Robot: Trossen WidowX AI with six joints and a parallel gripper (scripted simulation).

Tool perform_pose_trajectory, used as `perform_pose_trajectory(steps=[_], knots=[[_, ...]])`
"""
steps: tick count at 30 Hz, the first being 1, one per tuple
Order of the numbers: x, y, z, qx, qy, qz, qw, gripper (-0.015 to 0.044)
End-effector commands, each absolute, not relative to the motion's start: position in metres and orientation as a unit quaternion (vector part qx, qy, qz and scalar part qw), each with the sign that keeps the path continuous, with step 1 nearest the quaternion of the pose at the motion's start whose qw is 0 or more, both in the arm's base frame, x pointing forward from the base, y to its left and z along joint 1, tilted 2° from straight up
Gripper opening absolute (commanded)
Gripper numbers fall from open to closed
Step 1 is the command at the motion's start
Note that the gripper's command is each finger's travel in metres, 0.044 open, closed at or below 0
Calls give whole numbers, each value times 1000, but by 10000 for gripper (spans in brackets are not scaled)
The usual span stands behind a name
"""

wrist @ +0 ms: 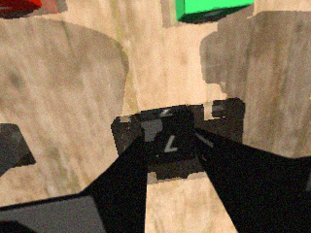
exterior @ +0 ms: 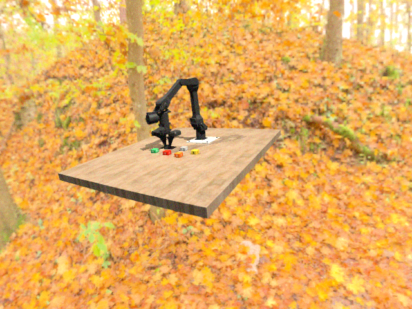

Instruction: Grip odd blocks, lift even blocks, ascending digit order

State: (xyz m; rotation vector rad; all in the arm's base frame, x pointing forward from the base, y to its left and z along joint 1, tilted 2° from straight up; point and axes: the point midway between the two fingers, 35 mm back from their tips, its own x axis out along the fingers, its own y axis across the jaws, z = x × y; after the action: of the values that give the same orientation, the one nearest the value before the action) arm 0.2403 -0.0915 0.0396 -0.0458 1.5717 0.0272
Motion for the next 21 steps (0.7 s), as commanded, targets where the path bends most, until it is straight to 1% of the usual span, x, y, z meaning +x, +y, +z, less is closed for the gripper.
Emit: perform_pose_trajectory(steps=[1,4,14,15,19,21], knots=[[240,-92,38,-22,709,13,705,120],[240,-92,38,-22,709,13,705,120],[240,-92,38,-22,709,13,705,383],[240,-92,38,-22,709,13,705,400],[240,-92,41,-22,709,13,705,400],[241,-92,63,-22,709,13,705,400]])
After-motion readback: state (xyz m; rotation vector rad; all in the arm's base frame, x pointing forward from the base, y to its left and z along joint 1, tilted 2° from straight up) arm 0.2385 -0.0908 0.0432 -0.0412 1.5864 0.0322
